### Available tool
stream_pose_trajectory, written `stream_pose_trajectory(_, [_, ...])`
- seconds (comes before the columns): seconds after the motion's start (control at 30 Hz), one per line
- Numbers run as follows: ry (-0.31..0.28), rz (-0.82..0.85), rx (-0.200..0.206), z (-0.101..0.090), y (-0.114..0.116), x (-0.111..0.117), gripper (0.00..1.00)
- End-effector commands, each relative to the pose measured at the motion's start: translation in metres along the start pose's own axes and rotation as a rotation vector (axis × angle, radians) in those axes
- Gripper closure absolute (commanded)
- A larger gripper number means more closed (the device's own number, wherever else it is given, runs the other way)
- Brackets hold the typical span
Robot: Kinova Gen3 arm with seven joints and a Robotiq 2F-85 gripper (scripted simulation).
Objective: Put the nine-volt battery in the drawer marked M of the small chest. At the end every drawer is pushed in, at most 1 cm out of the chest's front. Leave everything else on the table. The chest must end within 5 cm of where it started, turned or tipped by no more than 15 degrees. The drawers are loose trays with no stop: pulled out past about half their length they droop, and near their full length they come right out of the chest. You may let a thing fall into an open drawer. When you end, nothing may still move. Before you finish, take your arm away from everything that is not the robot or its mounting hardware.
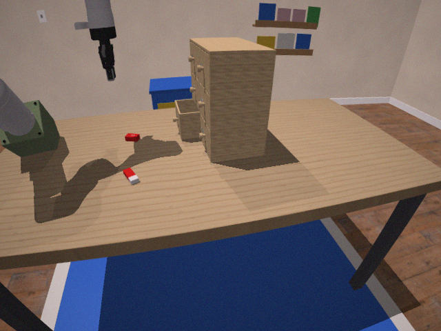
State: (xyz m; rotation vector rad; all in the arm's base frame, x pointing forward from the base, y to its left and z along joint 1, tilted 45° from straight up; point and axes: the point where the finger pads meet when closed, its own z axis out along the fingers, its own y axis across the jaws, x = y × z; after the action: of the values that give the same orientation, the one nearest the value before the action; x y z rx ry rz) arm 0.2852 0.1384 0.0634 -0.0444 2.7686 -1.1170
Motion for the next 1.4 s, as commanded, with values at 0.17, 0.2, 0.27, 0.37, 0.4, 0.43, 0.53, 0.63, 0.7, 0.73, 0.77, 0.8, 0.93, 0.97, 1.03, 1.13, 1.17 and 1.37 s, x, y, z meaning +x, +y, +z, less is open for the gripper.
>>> stream_pose_trajectory(0.17, [0.005,0.002,-0.003,-0.0005,0.0001,-0.0011,0.67])
stream_pose_trajectory(0.2, [0.005,0.002,-0.003,-0.0005,0.0001,-0.0011,0.67])
stream_pose_trajectory(0.27, [0.005,0.002,-0.003,-0.0005,0.0001,-0.0011,0.67])
stream_pose_trajectory(0.37, [0.005,0.002,-0.003,-0.0005,0.0001,-0.0011,0.67])
stream_pose_trajectory(0.4, [0.005,0.002,-0.003,-0.0005,0.0001,-0.0011,0.67])
stream_pose_trajectory(0.43, [0.005,0.002,-0.003,-0.0005,0.0001,-0.0011,0.67])
stream_pose_trajectory(0.53, [0.005,0.002,-0.003,-0.0005,0.0001,-0.0011,0.67])
stream_pose_trajectory(0.63, [0.005,0.002,-0.003,-0.0005,0.0001,-0.0011,0.67])
stream_pose_trajectory(0.7, [0.005,0.002,-0.003,-0.0005,0.0001,-0.0011,0.67])
stream_pose_trajectory(0.73, [0.005,0.002,-0.003,-0.0005,0.0001,-0.0011,0.67])
stream_pose_trajectory(0.77, [0.005,0.002,-0.003,-0.0005,0.0001,-0.0011,0.67])
stream_pose_trajectory(0.8, [0.005,0.002,-0.003,-0.0005,0.0001,-0.0011,0.67])
stream_pose_trajectory(0.93, [0.005,0.002,-0.003,-0.0005,0.0001,-0.0011,0.67])
stream_pose_trajectory(0.97, [0.005,0.002,-0.003,-0.0004,0.0001,-0.0011,0.67])
stream_pose_trajectory(1.03, [0.005,0.001,-0.003,-0.0004,0.0001,-0.0011,0.67])
stream_pose_trajectory(1.13, [0.005,-0.002,-0.003,-0.0002,0.0,-0.0012,0.67])
stream_pose_trajectory(1.17, [0.005,-0.004,-0.003,-0.0001,0.0,-0.0012,0.67])
stream_pose_trajectory(1.37, [0.005,-0.013,-0.003,0.0004,0.0,-0.0013,0.67])
